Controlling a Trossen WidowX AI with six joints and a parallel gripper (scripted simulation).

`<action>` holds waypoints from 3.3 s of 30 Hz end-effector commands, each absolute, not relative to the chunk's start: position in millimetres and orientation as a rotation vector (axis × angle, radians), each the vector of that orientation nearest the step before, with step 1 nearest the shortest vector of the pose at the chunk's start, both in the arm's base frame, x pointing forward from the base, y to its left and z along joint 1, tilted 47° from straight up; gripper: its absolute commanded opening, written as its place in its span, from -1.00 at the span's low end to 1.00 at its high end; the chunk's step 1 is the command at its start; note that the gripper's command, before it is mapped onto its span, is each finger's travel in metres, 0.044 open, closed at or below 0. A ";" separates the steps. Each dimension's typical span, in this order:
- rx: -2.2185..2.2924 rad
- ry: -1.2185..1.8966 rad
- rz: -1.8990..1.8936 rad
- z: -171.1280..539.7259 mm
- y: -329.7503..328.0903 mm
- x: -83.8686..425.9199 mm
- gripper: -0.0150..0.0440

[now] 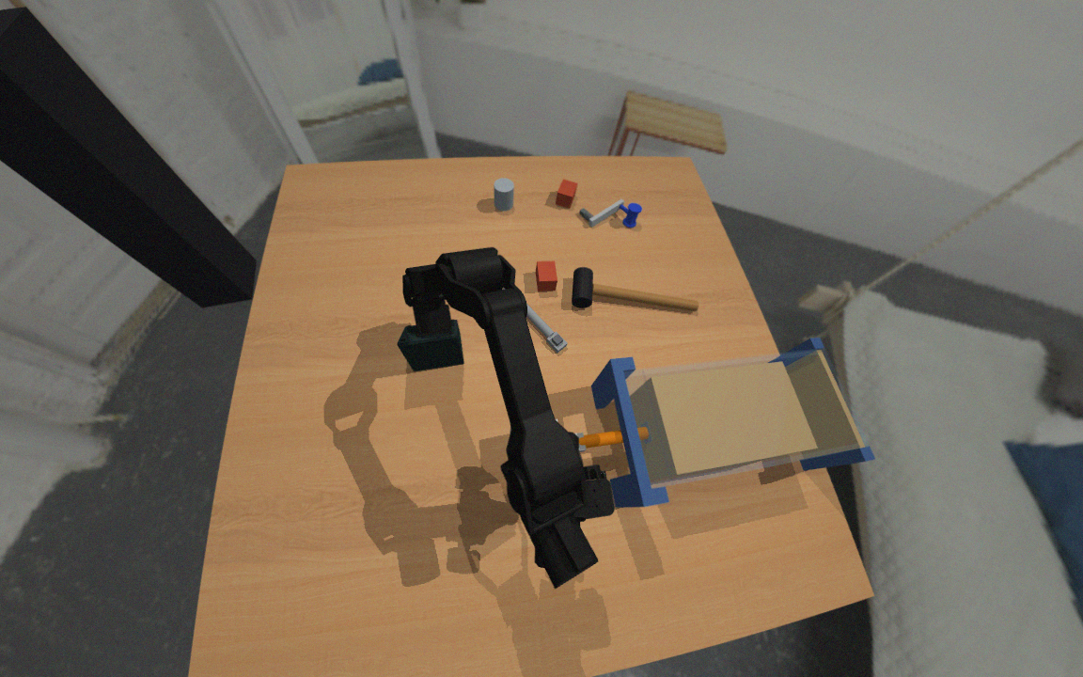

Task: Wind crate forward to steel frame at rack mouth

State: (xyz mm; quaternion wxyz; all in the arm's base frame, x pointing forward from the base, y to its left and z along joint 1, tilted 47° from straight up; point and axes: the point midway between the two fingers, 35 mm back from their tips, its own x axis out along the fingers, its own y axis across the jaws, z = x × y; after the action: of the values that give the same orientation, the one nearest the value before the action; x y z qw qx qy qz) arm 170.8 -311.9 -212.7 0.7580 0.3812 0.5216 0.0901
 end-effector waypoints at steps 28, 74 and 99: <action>0.839 1.116 0.209 -194.8 -296.0 219.3 -0.49; 0.844 1.114 0.214 -155.3 -256.1 253.4 -0.49; 0.847 1.114 0.216 -131.0 -230.5 254.5 -0.49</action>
State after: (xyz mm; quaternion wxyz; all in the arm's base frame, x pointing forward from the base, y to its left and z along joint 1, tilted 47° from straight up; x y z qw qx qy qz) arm 256.8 -238.4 -135.6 0.7662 0.3770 0.5112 0.0975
